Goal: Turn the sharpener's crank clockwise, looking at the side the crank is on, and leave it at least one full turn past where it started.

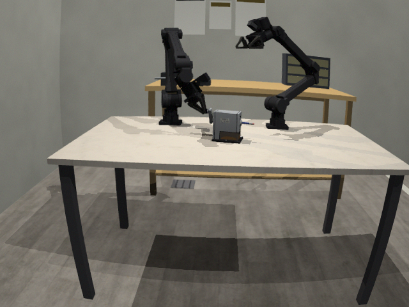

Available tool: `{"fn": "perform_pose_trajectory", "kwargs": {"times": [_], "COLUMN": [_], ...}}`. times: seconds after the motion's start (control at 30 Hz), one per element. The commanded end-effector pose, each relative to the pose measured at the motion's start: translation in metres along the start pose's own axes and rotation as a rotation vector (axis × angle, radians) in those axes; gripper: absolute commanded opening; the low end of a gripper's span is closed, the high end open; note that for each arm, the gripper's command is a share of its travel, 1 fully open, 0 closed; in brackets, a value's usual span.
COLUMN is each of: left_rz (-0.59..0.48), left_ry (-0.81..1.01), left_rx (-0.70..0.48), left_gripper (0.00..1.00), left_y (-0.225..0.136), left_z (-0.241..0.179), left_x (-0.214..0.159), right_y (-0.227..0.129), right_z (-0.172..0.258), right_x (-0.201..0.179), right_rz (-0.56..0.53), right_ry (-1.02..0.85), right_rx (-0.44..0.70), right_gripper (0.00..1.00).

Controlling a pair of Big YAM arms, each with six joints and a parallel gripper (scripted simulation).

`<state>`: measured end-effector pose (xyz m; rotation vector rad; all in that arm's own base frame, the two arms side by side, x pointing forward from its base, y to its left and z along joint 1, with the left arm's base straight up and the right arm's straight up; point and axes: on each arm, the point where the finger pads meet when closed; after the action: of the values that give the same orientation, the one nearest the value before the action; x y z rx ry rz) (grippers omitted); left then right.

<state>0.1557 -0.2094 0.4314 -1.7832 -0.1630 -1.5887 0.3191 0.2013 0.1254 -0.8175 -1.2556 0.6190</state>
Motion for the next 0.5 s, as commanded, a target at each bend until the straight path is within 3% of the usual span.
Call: {"fn": "perform_pose_trajectory", "kwargs": {"times": [0.0, 0.47], "left_rz": [-0.028, -0.028], "left_ry": [-0.017, -0.017], "left_rx": [0.003, 0.003], "left_gripper": [1.0, 1.0], "left_y": [-0.005, -0.005], "left_z": [0.001, 0.001], "left_x": [0.014, 0.014], "right_y": [-0.002, 0.057], "right_z": [-0.043, -0.03], "right_x": [0.009, -0.037], "right_rz": [-0.015, 0.013], "right_ry": [-0.033, -0.002], "right_rx": [-0.059, -0.012], "right_gripper": [0.16, 0.16]}}
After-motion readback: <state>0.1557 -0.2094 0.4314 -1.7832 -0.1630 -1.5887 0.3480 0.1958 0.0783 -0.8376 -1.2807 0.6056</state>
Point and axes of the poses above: on each arm, the point where the finger pads meet when closed, its own y axis out along the fingers, its own z axis across the jaws, x = y × z, and after that the axes turned 1 degree about y, right-handed
